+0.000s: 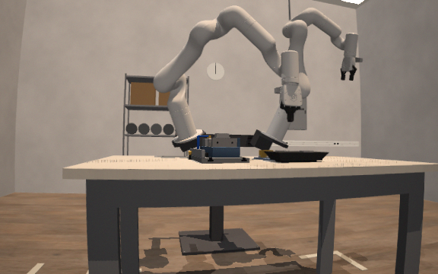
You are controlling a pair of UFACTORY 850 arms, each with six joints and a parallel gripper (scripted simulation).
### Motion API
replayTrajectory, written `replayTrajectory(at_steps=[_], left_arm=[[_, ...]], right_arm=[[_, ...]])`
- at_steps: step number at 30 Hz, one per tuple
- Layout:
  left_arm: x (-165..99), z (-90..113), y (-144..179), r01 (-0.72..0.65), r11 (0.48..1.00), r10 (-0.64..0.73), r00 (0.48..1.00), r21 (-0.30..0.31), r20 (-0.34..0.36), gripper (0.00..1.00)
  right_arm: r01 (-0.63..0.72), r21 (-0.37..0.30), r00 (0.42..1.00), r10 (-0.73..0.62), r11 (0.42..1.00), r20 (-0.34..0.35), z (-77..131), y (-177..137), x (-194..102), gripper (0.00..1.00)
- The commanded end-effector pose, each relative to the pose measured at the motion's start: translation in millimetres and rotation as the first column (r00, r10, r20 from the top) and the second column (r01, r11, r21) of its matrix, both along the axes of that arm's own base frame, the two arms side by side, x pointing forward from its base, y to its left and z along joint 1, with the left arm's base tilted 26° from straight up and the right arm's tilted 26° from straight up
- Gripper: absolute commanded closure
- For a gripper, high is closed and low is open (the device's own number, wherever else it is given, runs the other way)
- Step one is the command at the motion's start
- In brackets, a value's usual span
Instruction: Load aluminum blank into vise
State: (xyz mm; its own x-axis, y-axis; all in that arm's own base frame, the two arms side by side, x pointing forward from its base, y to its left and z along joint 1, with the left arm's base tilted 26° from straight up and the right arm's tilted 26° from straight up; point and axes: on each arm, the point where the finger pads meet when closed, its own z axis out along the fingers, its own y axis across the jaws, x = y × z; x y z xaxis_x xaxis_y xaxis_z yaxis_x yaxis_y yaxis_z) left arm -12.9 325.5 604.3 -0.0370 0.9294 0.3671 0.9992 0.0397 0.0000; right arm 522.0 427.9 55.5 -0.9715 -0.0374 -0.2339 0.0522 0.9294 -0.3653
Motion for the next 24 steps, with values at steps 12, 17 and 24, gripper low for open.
replayTrajectory(at_steps=[12,17,24], left_arm=[[-0.1,0.9,0.1,0.0,1.0,0.0,1.0,0.002,0.0,0.0],[-0.1,0.9,0.1,0.0,1.0,0.0,1.0,0.002,0.0,0.0],[-0.1,0.9,0.1,0.0,1.0,0.0,1.0,0.002,0.0,0.0]], right_arm=[[0.0,0.002,1.0,0.0,1.0,0.002,-0.7,0.3,0.9,1.0],[0.0,0.002,1.0,0.0,1.0,0.002,-4.7,-1.4,1.9,1.0],[0.0,0.002,1.0,0.0,1.0,0.002,-14.5,-5.3,4.4,1.0]])
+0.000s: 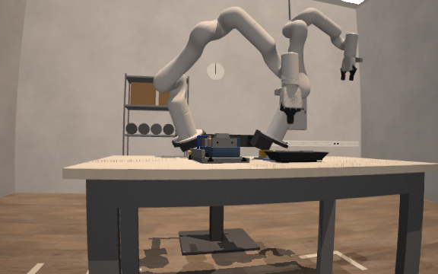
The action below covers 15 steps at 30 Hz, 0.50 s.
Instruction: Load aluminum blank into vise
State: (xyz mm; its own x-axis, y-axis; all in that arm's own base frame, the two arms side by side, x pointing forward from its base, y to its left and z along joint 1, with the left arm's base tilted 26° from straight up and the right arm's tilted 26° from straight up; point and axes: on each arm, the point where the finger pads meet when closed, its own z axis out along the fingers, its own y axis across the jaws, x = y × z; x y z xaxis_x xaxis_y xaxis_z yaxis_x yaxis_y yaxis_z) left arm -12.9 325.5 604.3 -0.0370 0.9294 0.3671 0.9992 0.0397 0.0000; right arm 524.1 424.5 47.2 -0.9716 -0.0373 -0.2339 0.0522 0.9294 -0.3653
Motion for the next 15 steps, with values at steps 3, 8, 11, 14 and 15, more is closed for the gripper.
replayTrajectory(at_steps=[3,8,11,14,15], left_arm=[[-0.1,0.9,0.1,0.0,1.0,0.0,1.0,0.002,0.0,0.0],[-0.1,0.9,0.1,0.0,1.0,0.0,1.0,0.002,0.0,0.0],[-0.1,0.9,0.1,0.0,1.0,0.0,1.0,0.002,0.0,0.0],[-0.1,0.9,0.1,0.0,1.0,0.0,1.0,0.002,0.0,0.0],[-0.1,0.9,0.1,0.0,1.0,0.0,1.0,0.002,0.0,0.0]], right_arm=[[0.0,0.002,1.0,0.0,1.0,0.002,-9.6,-3.3,3.2,1.0],[0.0,0.002,1.0,0.0,1.0,0.002,-17.1,-6.4,5.1,1.0],[0.0,0.002,1.0,0.0,1.0,0.002,-22.9,-8.8,6.6,1.0],[0.0,0.002,1.0,0.0,1.0,0.002,-28.7,-11.1,8.1,1.0],[0.0,0.002,1.0,0.0,1.0,0.002,-30.5,-11.9,8.5,1.0]])
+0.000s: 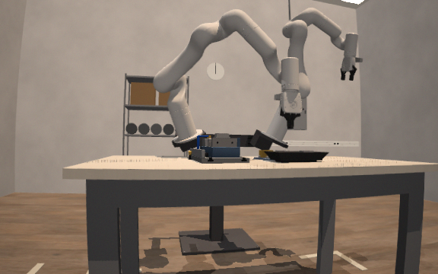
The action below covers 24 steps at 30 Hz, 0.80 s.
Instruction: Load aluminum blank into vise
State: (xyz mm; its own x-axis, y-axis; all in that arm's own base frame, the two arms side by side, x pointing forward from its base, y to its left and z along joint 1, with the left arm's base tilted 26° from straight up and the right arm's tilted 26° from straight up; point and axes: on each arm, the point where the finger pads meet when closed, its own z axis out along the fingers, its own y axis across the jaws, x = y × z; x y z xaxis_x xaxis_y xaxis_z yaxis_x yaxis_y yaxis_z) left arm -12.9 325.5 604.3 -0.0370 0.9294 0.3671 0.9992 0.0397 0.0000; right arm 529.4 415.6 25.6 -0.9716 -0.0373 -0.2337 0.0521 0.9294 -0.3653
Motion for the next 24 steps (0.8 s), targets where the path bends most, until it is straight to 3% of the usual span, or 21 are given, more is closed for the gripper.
replayTrajectory(at_steps=[1,24], left_arm=[[-0.1,0.9,0.1,0.0,1.0,0.0,1.0,0.002,0.0,0.0],[-0.1,0.9,0.1,0.0,1.0,0.0,1.0,0.002,0.0,0.0]], right_arm=[[-0.001,0.002,1.0,0.001,1.0,0.002,-10.7,-3.7,3.6,1.0],[-0.001,0.002,1.0,0.001,1.0,0.002,-30.8,-11.8,8.7,1.0]])
